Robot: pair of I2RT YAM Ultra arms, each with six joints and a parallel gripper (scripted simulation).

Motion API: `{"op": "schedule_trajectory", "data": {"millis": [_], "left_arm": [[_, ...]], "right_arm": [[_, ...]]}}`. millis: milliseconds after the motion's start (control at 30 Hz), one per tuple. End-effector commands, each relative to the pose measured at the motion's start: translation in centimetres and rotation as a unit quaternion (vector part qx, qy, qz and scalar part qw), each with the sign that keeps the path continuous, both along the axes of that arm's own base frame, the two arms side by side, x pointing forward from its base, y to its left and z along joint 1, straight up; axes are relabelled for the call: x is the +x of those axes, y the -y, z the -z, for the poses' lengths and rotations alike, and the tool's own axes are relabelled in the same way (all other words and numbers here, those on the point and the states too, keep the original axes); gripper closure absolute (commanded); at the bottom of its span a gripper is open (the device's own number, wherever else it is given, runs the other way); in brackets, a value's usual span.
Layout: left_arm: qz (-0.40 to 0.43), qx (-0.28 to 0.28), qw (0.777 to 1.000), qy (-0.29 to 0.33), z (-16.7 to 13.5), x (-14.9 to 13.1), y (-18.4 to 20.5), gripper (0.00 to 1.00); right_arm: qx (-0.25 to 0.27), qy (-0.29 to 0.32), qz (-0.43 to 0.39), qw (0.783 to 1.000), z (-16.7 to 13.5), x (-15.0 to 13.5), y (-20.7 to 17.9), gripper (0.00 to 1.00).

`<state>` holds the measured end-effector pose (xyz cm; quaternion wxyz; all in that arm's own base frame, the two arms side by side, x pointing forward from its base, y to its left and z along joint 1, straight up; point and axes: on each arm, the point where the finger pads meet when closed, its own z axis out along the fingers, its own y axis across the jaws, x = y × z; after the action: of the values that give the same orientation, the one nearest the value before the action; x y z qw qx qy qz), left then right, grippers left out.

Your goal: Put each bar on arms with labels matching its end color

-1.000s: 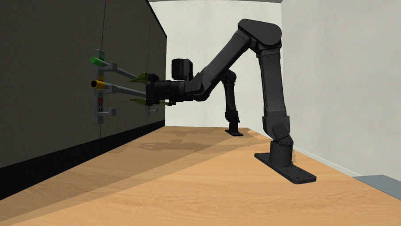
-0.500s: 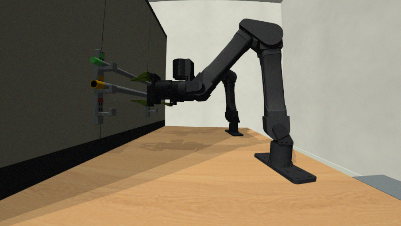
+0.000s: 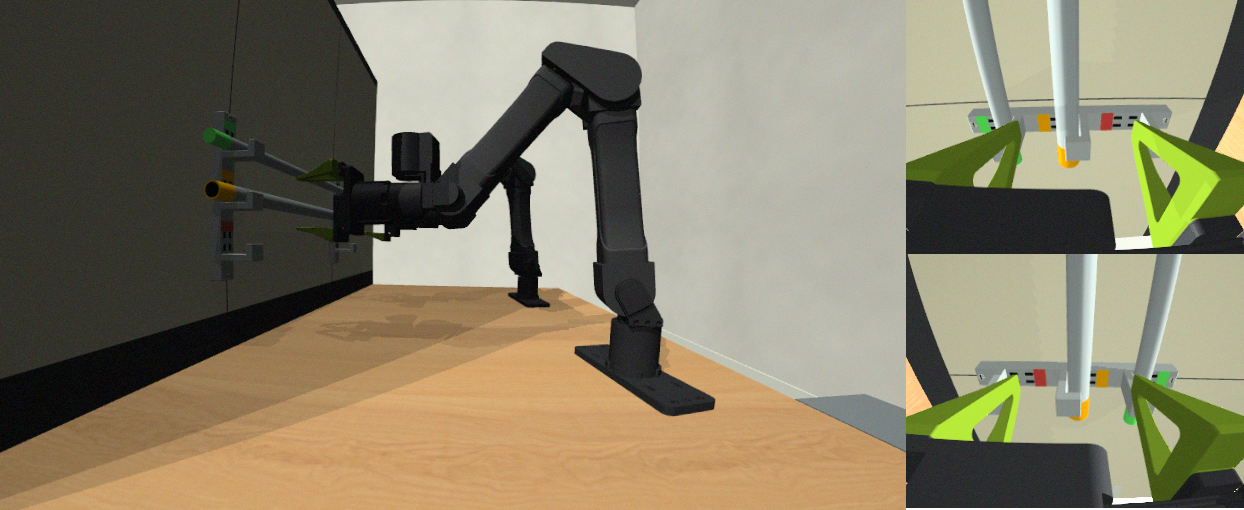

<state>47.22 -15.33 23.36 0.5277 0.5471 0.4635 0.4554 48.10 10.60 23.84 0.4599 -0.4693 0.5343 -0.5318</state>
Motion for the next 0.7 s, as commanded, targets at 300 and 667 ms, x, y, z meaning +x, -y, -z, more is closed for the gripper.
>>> {"op": "schedule_trajectory", "data": {"millis": [300, 667], "left_arm": [[0.001, -0.007, 1.000, 0.013, -1.07, -0.72, 0.12, 0.14], [0.001, -0.007, 1.000, 0.013, -1.07, -0.90, 0.09, 0.08]], "right_arm": [[0.003, 0.006, -0.001, 1.000, -0.60, -0.90, -0.07, 0.13], [0.003, 0.006, -0.001, 1.000, -0.60, -1.08, -0.09, 0.07]]}}
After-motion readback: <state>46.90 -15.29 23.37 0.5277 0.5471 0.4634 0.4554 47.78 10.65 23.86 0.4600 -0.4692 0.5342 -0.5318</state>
